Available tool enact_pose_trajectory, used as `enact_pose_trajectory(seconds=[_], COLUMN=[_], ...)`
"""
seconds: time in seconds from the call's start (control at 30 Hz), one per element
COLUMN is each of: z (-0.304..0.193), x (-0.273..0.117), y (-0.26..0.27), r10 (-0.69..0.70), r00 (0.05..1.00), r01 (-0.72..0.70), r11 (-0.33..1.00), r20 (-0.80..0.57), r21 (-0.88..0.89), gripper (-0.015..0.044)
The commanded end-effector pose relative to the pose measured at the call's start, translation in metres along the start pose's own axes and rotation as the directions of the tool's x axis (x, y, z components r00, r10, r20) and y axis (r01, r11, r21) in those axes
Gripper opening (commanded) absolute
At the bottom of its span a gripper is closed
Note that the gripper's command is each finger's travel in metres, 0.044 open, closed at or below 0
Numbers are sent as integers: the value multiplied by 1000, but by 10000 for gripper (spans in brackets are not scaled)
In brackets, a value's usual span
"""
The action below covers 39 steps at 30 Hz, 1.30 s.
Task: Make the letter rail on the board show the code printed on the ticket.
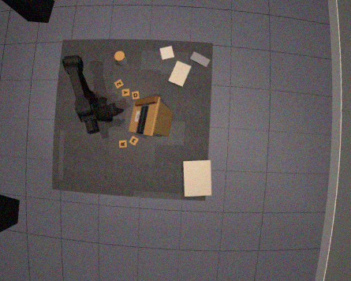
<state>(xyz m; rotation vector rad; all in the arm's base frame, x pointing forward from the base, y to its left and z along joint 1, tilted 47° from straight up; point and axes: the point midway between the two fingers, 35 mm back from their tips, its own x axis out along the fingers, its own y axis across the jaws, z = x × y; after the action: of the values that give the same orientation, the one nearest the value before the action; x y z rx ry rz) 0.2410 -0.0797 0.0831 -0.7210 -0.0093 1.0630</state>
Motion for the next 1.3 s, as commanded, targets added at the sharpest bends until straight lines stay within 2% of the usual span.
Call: enact_pose_trajectory(seconds=[0.0,0.2,0.4,0.6,0.83,1.27], z=[25,65,107,148,197,201], x=[39,90,128,151,159,162], y=[9,33,65,102,150,160], r10=[174,401,552,634,678,681], r00=[985,916,833,769,729,726], r01=[-168,-352,-408,-339,-143,-119], r11=[971,814,568,297,12,-12], r20=[19,8,-37,-81,-97,-96], r21=[-172,-462,-715,-893,-990,-993], gripper=[340,340,340,340,340,340])
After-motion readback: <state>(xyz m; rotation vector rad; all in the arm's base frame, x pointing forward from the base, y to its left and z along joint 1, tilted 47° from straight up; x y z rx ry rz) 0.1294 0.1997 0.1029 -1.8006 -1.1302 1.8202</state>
